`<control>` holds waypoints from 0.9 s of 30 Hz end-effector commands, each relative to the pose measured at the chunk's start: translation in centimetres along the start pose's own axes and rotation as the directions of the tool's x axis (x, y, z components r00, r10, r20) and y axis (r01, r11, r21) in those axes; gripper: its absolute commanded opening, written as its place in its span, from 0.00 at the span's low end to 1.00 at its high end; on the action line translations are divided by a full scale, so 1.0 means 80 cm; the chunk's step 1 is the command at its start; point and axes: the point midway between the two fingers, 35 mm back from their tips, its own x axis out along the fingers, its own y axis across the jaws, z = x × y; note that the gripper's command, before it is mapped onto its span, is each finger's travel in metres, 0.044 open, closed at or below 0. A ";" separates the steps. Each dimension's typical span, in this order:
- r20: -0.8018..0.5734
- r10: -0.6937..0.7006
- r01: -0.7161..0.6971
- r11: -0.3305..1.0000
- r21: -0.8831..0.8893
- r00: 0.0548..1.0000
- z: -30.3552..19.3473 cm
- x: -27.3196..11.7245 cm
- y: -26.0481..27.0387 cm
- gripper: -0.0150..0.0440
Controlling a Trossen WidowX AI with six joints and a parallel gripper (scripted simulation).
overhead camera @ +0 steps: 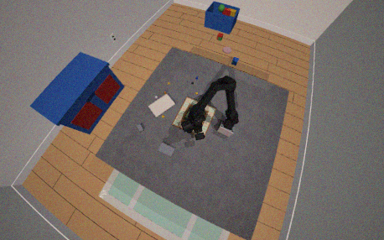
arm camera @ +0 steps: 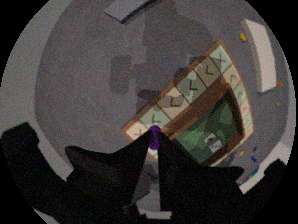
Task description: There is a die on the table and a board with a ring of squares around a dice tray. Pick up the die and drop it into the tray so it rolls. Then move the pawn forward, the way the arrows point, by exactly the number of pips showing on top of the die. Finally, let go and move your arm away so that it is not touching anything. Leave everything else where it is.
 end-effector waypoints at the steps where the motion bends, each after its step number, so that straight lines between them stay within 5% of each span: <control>1: -0.007 -0.002 0.002 1.000 -0.003 1.000 -0.003 0.019 0.000 0.25; 21: -0.008 -0.004 0.004 1.000 -0.003 1.000 -0.004 0.060 -0.001 0.25; 27: -0.003 0.000 0.000 1.000 0.002 1.000 -0.002 0.054 0.000 0.52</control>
